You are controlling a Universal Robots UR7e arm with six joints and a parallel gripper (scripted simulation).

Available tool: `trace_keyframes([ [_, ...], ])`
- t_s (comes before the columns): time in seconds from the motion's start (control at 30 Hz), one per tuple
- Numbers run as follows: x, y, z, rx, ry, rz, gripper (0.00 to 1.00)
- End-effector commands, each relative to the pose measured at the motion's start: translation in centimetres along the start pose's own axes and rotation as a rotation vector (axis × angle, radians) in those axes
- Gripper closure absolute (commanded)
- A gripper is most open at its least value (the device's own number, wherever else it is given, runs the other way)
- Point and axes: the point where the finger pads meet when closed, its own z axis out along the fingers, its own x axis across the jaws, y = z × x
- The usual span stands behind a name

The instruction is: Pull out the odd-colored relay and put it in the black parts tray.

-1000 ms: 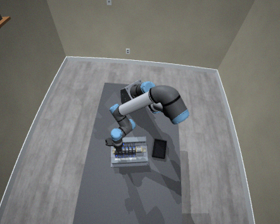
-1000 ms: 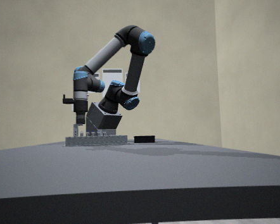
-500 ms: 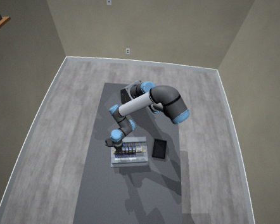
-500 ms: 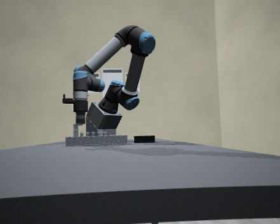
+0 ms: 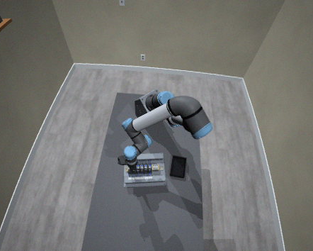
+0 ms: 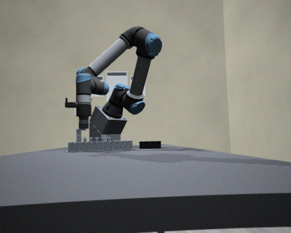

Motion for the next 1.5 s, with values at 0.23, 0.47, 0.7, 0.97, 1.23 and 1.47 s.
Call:
trace_keyframes([
  [0.23,-0.06,-0.03,-0.05,0.001,0.016,0.0,1.0],
  [0.47,-0.11,-0.03,-0.06,0.001,0.033,0.0,1.0],
  [0.7,-0.14,-0.03,-0.06,0.001,0.042,0.0,1.0],
  [0.97,-0.17,-0.03,-0.06,0.001,0.053,0.0,1.0],
  [1.23,-0.21,-0.03,-0.07,0.001,0.067,0.0,1.0],
  [1.47,-0.19,-0.03,-0.07,0.001,0.059,0.0,1.0],
])
